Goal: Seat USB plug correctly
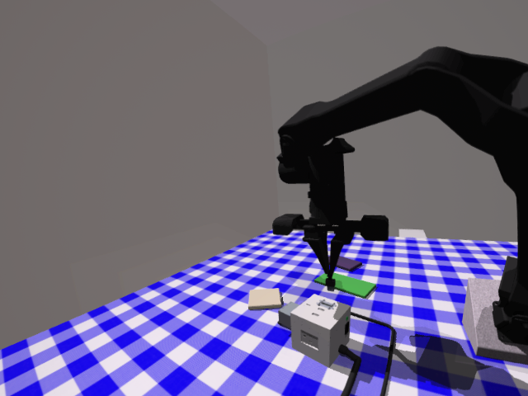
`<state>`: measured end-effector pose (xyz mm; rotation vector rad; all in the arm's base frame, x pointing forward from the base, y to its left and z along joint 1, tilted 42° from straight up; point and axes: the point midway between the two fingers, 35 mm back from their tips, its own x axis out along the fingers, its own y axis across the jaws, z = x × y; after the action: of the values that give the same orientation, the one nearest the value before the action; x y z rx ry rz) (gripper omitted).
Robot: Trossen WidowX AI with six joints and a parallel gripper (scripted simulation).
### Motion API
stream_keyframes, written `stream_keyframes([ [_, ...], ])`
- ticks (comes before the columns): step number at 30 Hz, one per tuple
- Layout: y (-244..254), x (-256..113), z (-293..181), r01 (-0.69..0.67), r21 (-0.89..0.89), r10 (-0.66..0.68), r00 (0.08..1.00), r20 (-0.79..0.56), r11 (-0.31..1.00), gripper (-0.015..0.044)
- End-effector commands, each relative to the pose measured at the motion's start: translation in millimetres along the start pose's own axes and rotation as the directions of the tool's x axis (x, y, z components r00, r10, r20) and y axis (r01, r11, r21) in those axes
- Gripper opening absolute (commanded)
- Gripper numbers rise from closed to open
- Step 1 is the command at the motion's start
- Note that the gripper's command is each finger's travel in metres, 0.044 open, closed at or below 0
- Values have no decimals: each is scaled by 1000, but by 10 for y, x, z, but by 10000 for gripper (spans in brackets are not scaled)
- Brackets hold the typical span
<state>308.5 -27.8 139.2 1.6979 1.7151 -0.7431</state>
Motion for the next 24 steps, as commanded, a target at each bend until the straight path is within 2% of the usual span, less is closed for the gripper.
stream_keyframes([
  [1,1,2,1,-1,85,1,1000,1,996,0],
  [8,1,2,1,-1,248,1,1000,1,969,0],
  [24,5,3,-2,-1,248,1,1000,0,969,0],
])
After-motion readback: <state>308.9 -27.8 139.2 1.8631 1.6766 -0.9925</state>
